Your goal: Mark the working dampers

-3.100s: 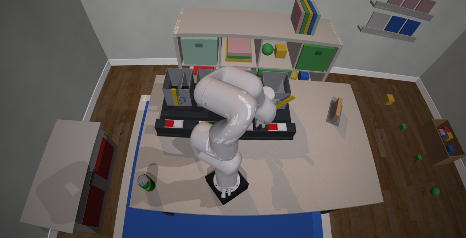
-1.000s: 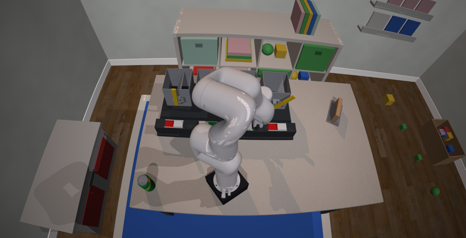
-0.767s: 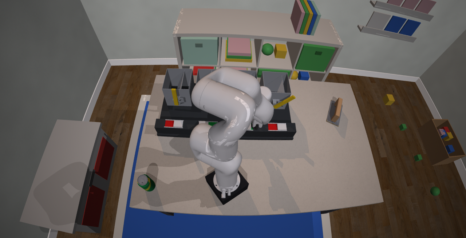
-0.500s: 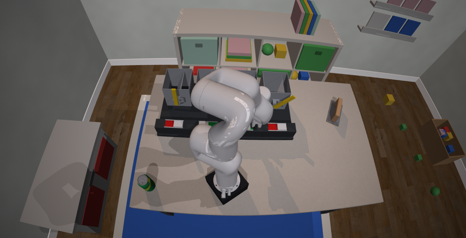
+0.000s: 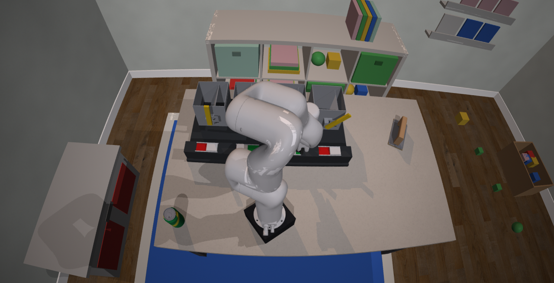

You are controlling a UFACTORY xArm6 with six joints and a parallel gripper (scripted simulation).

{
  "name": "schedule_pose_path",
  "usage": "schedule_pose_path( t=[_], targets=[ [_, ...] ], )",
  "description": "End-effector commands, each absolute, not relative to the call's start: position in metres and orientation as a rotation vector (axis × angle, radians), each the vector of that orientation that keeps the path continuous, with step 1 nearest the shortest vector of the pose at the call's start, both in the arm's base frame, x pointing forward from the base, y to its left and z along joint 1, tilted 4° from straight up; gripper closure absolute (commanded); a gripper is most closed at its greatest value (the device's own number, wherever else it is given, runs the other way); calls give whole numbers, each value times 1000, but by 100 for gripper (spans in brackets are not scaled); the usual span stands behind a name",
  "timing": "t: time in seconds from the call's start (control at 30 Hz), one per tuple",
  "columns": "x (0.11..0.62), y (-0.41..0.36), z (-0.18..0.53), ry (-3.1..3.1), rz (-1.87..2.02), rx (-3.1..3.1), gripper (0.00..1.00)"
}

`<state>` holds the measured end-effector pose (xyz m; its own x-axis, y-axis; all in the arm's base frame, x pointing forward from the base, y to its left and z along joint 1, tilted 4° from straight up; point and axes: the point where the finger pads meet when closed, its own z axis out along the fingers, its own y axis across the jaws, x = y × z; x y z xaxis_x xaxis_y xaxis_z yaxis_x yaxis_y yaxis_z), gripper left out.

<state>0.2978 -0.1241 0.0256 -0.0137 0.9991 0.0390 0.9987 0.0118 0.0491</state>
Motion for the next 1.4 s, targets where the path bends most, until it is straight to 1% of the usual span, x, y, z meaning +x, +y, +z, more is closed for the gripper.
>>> schedule_pose_path(
  t=[0.0,1.37],
  targets=[
    [299,-122,27,2227,99,2199,100],
    [299,-103,27,2227,99,2199,100]
  ],
)
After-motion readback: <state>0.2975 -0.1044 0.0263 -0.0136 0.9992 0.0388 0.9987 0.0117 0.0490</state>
